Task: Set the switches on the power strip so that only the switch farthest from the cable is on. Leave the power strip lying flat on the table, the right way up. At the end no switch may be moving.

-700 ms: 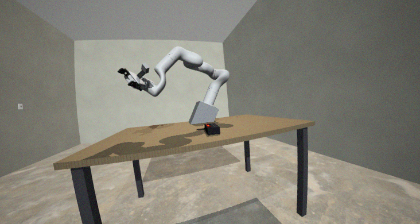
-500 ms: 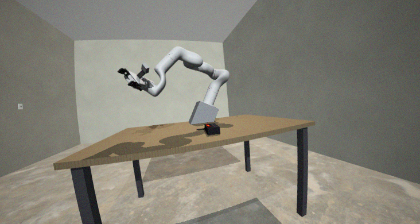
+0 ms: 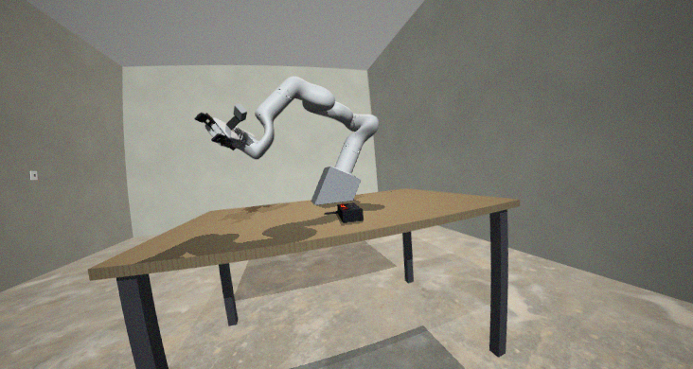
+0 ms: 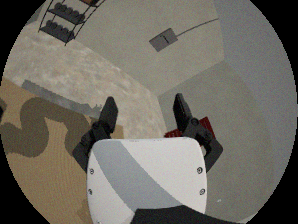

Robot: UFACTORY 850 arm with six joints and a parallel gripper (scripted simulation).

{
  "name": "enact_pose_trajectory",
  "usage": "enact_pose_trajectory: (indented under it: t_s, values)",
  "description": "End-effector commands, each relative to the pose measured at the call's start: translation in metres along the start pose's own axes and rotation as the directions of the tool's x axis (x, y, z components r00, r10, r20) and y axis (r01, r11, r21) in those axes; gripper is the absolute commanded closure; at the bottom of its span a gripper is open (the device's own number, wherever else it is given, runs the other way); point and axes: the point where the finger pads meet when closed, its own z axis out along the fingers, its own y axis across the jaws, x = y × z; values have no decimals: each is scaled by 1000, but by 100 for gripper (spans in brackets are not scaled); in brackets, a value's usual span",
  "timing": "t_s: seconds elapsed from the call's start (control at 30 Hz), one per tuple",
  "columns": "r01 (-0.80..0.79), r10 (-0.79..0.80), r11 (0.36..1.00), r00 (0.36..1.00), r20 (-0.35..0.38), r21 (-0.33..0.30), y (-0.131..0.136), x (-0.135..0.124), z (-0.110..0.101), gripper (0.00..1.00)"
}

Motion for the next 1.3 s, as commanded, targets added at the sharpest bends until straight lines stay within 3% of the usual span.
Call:
enact_pose_trajectory:
  t_s: [0.0,0.03,0.07,0.13,0.17,0.23,0.27,0.4,0.43,0.5,0.53,0.63,0.67,0.77,0.8,0.87,0.9,1.0,1.03,1.1,1.13,1.2,1.27]
  values:
    - [-51,49,991,999,17,126,-46,19,9,0]
    - [-51,49,991,999,17,126,-46,19,9,0]
    - [-83,78,976,996,34,203,-75,31,11,0]
    - [-83,78,976,996,34,203,-75,31,11,0]
    - [-121,107,948,992,61,293,-111,46,10,0]
    - [-121,107,948,992,61,293,-111,46,10,0]
    - [-162,134,906,986,97,391,-151,63,5,0]
    - [-162,134,906,986,97,391,-151,63,5,0]
    - [-204,154,849,978,141,488,-193,82,-5,0]
    - [-204,154,849,978,141,488,-193,82,-5,0]
    - [-246,163,777,968,192,579,-226,97,-19,0]
    - [-246,163,777,968,192,579,-236,103,-22,0]
    - [-285,160,697,956,245,658,-273,121,-42,0]
    - [-285,160,697,956,245,658,-276,123,-43,0]
    - [-320,145,613,945,295,722,-312,143,-68,0]
    - [-320,145,613,945,295,722,-312,143,-68,0]
    - [-350,122,533,933,339,771,-337,157,-90,0]
    - [-350,122,533,933,339,771,-342,161,-94,0]
    - [-374,94,460,922,375,805,-367,177,-119,0]
    - [-374,94,460,922,375,805,-367,177,-119,0]
    - [-394,67,399,913,402,828,-385,189,-142,0]
    - [-394,67,399,913,402,828,-385,189,-142,0]
    - [-417,25,321,901,433,850,-407,205,-173,0]
